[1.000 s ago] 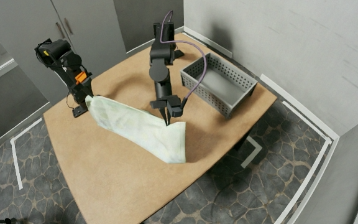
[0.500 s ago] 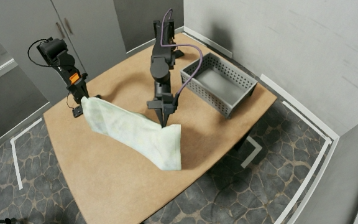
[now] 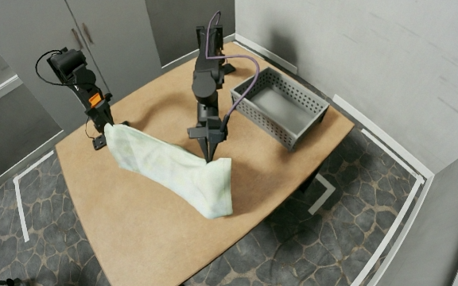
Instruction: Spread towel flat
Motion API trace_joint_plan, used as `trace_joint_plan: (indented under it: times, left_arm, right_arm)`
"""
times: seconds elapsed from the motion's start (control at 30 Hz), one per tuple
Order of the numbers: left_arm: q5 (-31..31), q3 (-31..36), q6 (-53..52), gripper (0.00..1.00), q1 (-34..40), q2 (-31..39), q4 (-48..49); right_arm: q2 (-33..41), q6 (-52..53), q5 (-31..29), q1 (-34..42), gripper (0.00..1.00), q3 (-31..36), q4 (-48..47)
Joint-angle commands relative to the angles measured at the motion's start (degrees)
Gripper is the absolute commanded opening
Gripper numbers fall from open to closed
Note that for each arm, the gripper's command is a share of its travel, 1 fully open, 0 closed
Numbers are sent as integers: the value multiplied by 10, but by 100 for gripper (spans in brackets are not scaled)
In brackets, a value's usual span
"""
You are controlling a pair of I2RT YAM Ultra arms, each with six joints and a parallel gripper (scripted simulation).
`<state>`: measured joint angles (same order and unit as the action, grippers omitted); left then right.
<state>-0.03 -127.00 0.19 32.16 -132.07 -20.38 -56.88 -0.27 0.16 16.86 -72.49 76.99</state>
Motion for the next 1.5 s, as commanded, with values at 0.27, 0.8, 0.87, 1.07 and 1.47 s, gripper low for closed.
trace_joint_plan:
  times: [0.27,0.8,0.87,1.07,1.47]
  left_arm:
    - [-2,-1,-4,0,-8,18,8]
    - [-1,1,-1,0,0,7,5]
    - [-2,17,-4,0,0,4,12]
    - [-2,25,-4,0,0,-6,8]
    - [-3,146,-3,0,-22,67,-18]
  right_arm:
    - [15,-3,1,-8,0,-19,11]
    - [12,-1,1,1,0,10,-13]
    - [25,-4,2,3,0,33,-28]
    - [33,-3,2,3,0,54,-41]
    - [62,-6,5,112,0,163,-93]
